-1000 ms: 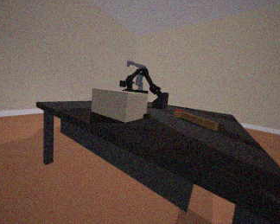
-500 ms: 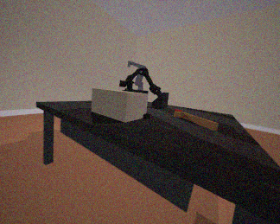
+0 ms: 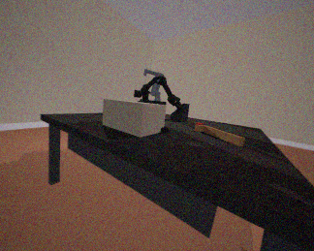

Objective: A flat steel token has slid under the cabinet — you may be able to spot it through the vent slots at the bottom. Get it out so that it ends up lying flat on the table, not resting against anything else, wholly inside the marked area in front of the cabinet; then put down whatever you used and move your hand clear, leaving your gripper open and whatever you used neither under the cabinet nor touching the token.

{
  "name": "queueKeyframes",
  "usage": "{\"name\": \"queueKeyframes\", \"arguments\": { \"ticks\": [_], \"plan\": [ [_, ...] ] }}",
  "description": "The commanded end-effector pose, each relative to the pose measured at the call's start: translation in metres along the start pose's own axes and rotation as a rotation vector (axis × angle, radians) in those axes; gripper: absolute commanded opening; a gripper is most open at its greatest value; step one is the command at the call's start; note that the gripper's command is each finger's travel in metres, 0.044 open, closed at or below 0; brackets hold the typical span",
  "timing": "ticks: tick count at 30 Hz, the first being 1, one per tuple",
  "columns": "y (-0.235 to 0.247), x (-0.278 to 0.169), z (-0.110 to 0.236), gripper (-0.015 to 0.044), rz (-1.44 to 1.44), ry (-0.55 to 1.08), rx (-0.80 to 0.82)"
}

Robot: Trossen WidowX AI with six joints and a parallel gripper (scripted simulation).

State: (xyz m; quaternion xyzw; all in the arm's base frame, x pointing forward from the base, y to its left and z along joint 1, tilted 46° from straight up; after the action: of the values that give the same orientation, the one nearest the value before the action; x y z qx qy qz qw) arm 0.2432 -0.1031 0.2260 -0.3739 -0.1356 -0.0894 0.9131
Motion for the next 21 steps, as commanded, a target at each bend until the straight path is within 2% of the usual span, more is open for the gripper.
{"name": "queueKeyframes", "arguments": {
  "ticks": [1, 21],
  "plan": [
    [-0.0002, 0.0018, 0.0015, 0.0000, 0.034, -0.009, 0.000],
    [0.0001, 0.0018, 0.0015, 0.0000, 0.193, -0.009, -0.001]
  ]
}}
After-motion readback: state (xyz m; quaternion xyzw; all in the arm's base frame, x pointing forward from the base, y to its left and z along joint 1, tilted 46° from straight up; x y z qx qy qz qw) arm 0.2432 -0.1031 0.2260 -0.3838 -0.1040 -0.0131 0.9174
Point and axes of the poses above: the point midway between the two fingers, 35 mm back from their tips, its own z axis back along the fingers, its own y axis across the jaws, x = y × z, the point moved 10 cm from there along z, back along the fingers, and after that the axes turned 3 degrees about -z, right-handed, at the moved point
